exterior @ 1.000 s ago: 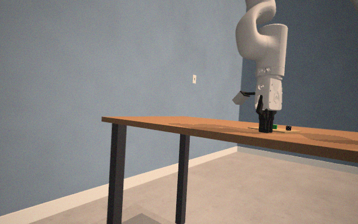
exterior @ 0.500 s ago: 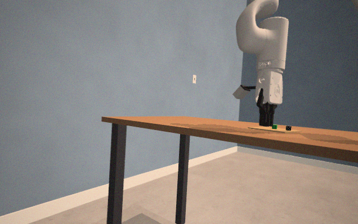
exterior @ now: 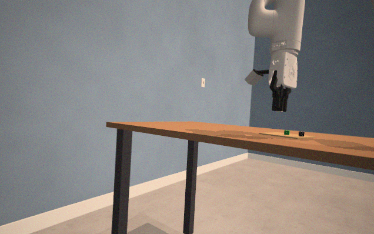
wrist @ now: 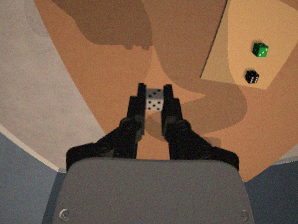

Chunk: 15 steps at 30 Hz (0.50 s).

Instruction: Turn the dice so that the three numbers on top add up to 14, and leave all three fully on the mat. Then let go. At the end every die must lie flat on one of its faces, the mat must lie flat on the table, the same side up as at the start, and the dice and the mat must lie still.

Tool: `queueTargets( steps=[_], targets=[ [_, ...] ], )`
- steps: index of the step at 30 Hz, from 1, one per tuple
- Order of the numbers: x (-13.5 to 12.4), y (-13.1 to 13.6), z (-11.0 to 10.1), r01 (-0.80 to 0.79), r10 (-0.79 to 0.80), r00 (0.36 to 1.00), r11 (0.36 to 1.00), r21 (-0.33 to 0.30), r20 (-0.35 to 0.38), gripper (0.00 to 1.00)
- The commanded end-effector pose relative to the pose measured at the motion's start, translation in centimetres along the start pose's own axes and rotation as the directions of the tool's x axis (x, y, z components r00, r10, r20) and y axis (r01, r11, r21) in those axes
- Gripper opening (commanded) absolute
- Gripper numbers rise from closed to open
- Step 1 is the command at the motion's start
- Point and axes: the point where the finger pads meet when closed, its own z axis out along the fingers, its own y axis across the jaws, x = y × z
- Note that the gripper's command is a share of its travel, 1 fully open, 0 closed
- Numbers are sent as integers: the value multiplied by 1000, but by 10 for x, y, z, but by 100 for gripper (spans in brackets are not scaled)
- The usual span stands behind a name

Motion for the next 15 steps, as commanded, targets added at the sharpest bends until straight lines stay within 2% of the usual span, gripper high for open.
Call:
queueTargets(
  steps=[1,15],
  targets=[
    [1,0,-13,2,-2,1000,1000,-14,10,11],
    [1,0,-16,2,-2,1000,1000,-14,10,11]
  ],
)
